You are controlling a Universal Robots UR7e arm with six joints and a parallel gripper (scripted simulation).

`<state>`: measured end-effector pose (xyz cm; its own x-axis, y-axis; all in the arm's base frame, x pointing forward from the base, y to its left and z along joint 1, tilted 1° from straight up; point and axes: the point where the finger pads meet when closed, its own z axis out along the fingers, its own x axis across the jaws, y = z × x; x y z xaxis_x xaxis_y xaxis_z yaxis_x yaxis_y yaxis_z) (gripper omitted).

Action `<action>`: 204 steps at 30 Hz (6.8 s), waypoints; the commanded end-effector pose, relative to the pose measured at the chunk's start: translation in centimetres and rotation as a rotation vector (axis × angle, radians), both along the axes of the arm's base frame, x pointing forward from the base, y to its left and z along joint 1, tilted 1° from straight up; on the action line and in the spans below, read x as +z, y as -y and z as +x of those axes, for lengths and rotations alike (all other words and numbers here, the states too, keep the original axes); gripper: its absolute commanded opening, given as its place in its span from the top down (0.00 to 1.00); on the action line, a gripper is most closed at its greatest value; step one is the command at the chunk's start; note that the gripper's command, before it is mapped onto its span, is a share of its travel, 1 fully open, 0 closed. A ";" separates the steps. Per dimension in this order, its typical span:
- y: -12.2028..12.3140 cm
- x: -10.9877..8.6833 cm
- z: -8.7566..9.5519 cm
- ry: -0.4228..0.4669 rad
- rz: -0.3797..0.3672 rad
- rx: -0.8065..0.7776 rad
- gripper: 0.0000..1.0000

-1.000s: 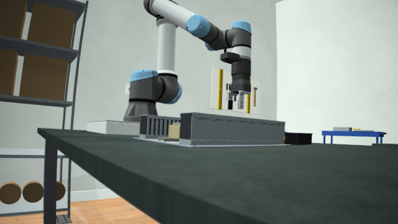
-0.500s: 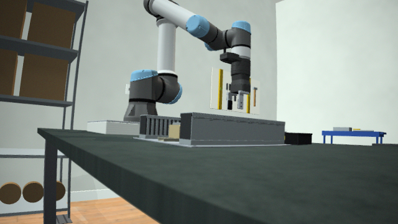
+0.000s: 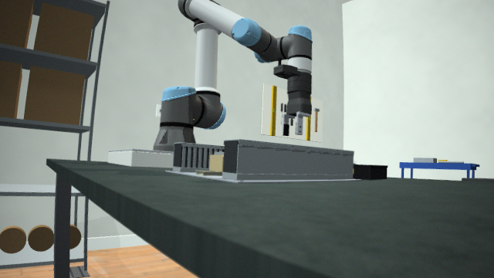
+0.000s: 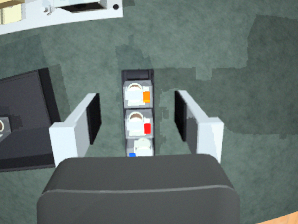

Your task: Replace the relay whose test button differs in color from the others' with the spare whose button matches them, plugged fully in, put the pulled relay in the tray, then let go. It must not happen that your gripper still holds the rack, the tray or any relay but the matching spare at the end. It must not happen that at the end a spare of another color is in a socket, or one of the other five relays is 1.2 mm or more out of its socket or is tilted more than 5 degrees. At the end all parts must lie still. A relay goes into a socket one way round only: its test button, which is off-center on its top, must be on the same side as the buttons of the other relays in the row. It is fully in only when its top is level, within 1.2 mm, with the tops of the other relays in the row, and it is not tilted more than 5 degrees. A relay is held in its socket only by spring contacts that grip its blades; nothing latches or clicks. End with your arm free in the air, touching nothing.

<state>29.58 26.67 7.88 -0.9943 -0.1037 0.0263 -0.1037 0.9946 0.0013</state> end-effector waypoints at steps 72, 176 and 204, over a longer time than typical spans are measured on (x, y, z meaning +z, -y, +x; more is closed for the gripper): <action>-1.0 -6.9 -0.2 0.003 0.004 0.001 0.00; -0.9 -7.0 -0.3 0.003 0.004 0.001 0.00; -1.0 -8.1 -0.1 0.004 0.004 0.000 0.00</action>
